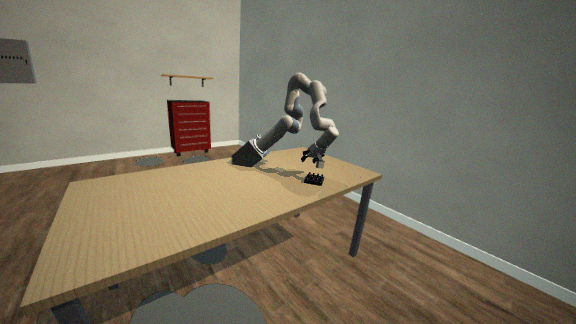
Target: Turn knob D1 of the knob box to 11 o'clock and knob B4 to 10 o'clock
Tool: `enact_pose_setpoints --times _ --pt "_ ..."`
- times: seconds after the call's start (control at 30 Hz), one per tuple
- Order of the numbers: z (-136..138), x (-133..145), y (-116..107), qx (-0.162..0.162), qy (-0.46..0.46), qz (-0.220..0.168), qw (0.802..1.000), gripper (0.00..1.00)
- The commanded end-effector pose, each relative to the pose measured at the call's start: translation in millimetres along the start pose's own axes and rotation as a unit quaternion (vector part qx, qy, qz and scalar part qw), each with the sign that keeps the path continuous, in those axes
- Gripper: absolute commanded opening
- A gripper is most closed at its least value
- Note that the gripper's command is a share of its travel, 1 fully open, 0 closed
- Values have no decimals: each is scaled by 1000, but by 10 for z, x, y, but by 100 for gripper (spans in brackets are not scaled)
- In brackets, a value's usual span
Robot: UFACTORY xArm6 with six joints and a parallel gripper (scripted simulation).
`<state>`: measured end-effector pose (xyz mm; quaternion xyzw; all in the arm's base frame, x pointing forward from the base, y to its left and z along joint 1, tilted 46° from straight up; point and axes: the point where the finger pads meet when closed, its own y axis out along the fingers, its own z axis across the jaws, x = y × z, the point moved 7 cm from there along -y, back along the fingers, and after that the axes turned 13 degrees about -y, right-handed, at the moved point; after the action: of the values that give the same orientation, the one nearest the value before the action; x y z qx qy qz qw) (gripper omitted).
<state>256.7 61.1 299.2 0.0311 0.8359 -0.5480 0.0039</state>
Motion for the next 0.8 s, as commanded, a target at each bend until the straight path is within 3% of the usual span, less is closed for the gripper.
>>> enact_pose_setpoints --times 0.0,0.07,0.13,0.17,0.27,0.57,0.63,0.77 --pt "90 -101 -122 -24 60 45 997 100" --pt "157 -153 -202 -37 95 71 992 100" --pt "157 -153 -202 -37 95 71 992 100" --pt "244 -211 -305 -53 138 102 984 100" --pt "334 -259 -408 -69 179 132 973 100" --pt "737 -361 -847 -129 327 248 903 100" --pt "805 -363 -918 -138 348 265 889 100" --pt "842 -362 -956 -143 359 275 880 100"
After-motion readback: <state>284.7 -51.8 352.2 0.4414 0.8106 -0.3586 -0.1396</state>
